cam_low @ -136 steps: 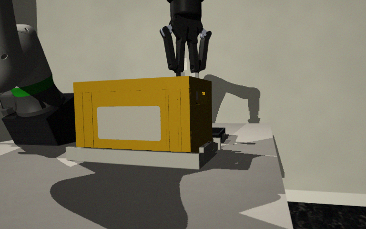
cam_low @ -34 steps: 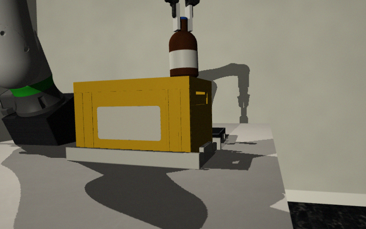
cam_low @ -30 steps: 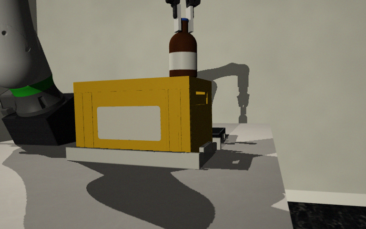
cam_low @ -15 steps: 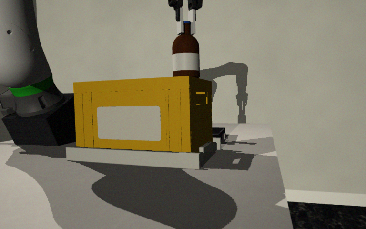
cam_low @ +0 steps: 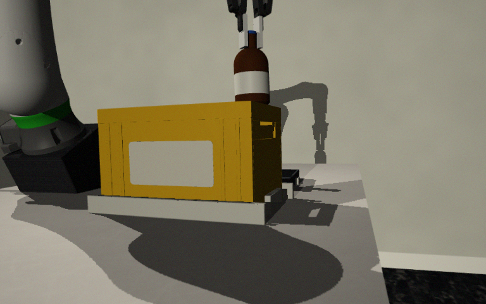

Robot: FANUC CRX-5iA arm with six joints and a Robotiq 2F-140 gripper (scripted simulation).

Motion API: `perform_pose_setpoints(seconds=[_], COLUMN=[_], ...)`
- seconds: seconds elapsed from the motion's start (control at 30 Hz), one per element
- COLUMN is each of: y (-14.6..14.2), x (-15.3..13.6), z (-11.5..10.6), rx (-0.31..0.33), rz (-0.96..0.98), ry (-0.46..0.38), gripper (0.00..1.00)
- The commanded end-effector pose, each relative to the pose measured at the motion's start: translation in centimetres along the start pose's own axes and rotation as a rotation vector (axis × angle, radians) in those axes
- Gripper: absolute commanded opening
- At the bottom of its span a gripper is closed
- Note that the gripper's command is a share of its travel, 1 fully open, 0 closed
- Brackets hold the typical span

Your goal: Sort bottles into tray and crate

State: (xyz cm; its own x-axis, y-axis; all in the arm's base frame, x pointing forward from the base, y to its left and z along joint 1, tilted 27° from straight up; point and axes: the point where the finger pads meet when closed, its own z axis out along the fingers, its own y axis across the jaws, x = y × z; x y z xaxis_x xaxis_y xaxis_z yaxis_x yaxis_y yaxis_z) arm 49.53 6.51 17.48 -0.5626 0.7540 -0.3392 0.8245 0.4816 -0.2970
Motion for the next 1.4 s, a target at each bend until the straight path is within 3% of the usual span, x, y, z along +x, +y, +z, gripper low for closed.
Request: perform_pose_setpoints(seconds=[0.0,1.37], y=[0.3,5.4], x=[0.3,5.4], z=[0.0,0.0], rx=[0.0,0.0], rz=[0.0,0.0], ry=[0.0,0.0], gripper=[0.0,0.0])
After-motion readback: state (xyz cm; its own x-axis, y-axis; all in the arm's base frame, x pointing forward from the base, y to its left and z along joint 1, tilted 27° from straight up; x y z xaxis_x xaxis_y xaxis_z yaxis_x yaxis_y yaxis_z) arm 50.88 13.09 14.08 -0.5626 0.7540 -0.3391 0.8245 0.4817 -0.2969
